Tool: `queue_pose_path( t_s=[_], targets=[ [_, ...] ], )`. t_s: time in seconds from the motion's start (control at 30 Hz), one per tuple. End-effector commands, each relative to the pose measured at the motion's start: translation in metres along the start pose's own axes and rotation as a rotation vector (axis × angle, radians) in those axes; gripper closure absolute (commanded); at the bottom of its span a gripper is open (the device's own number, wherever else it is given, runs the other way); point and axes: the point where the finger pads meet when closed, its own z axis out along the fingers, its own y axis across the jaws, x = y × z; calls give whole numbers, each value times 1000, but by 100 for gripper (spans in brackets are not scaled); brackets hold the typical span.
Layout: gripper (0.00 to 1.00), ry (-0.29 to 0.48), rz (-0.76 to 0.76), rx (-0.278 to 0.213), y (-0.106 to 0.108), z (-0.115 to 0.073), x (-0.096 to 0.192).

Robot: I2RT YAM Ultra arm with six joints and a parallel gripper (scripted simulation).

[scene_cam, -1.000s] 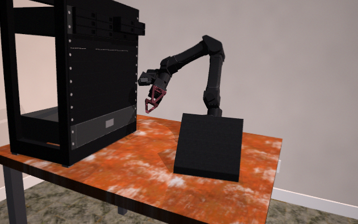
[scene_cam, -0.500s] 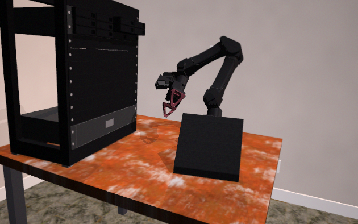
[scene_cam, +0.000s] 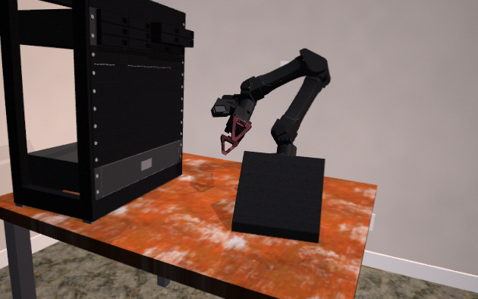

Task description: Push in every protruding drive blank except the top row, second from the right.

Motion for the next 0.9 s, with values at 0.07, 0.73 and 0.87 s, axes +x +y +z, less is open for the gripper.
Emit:
queue_pose_path(
  t_s=[0.07,0.73,0.87],
  targets=[
    [0,-90,20,0,5,-18,-17],
    [0,-416,235,-28,44,-55,-53],
    [0,-530,307,-38,56,-70,-67]
  ],
)
